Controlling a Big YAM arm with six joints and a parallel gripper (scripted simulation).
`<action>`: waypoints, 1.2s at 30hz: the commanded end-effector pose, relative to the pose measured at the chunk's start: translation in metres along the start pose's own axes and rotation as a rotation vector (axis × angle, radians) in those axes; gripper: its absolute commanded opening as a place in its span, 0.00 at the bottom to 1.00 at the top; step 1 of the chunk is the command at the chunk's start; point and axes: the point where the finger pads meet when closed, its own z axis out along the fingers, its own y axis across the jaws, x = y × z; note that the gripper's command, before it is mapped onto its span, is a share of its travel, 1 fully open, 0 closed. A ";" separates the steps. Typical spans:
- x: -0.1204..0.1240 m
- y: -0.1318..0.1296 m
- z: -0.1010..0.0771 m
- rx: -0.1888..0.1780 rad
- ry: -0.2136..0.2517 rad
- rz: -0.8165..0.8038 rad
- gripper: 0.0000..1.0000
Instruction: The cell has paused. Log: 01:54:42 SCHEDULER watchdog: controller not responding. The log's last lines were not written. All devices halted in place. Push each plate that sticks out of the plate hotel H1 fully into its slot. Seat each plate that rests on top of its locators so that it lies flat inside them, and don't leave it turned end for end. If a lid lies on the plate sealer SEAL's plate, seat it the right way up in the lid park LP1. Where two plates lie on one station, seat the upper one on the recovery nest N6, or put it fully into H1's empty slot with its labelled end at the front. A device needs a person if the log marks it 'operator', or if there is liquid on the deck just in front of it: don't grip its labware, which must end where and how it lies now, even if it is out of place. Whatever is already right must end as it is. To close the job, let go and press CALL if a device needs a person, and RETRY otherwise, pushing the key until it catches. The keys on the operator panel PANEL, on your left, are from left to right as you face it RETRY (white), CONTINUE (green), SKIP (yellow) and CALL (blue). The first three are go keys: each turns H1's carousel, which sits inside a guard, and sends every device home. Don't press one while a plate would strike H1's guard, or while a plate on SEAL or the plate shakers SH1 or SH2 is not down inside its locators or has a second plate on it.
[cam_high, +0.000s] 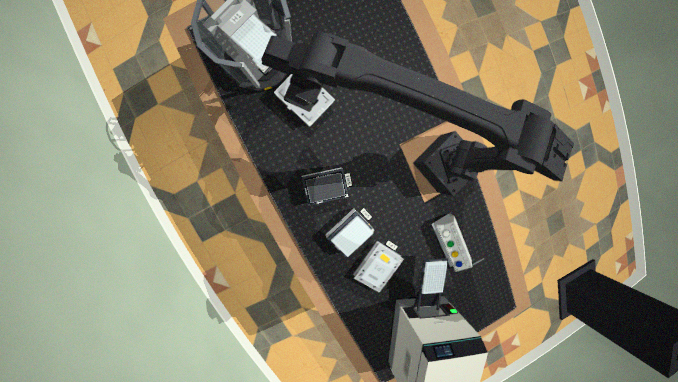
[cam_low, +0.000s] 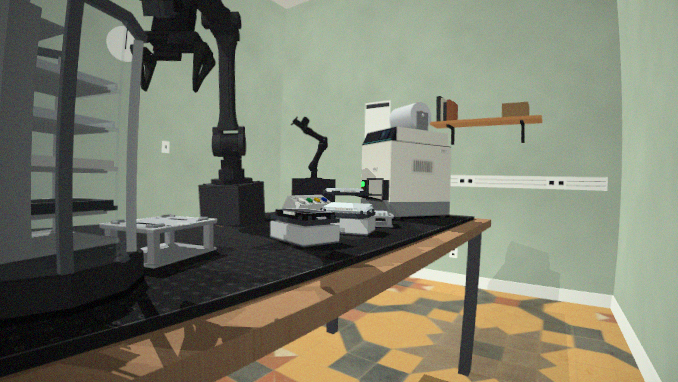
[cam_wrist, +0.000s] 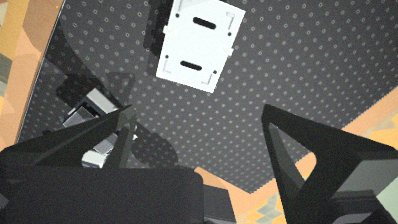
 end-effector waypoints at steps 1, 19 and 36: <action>-0.006 0.004 -0.022 0.004 -0.119 0.030 1.00; -0.007 0.004 -0.023 0.060 -0.471 0.144 1.00; -0.006 0.004 -0.023 0.113 -0.799 0.251 1.00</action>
